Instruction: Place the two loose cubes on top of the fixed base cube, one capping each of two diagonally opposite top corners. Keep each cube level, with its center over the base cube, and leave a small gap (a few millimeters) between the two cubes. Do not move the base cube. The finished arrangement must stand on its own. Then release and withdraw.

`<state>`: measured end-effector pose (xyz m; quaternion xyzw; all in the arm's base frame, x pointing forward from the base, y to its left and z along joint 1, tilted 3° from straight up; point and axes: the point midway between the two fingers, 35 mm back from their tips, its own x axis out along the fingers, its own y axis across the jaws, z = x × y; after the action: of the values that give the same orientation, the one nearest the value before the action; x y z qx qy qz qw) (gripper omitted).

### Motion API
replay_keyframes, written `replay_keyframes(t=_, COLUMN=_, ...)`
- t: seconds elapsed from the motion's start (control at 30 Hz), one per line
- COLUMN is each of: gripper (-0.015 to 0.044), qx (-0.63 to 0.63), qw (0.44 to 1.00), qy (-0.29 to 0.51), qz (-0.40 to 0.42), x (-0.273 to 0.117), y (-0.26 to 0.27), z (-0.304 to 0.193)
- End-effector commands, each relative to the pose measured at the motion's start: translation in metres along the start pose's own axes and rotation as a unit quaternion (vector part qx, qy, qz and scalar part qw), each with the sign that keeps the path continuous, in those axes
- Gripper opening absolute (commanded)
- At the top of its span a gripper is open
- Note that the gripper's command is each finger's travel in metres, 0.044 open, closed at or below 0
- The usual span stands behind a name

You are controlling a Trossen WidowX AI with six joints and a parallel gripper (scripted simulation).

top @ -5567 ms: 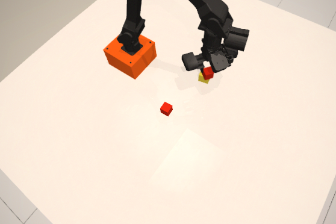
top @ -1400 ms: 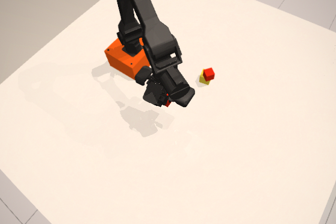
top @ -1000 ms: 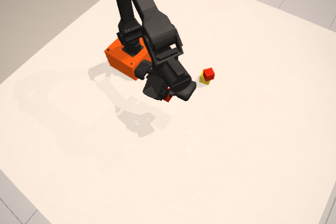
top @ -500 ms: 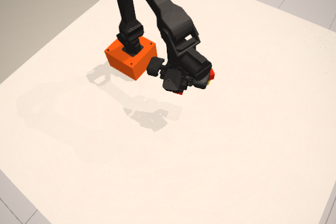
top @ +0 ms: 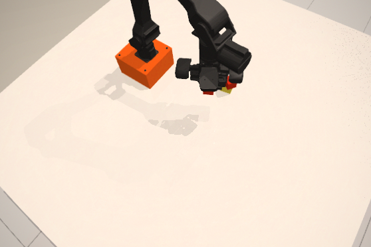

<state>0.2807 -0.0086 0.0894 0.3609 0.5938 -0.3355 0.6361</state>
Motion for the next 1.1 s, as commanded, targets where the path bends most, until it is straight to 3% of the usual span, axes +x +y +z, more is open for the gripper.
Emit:
replay_keyframes(t=0.0, gripper=0.0105, qx=-0.024, qw=1.0, qy=-0.003, qz=0.002, x=-0.001, y=0.007, z=-0.007)
replay_keyframes(t=1.07, gripper=0.0105, qx=-0.24, qw=0.971, qy=-0.001, qz=0.006, x=0.001, y=0.049, z=-0.105)
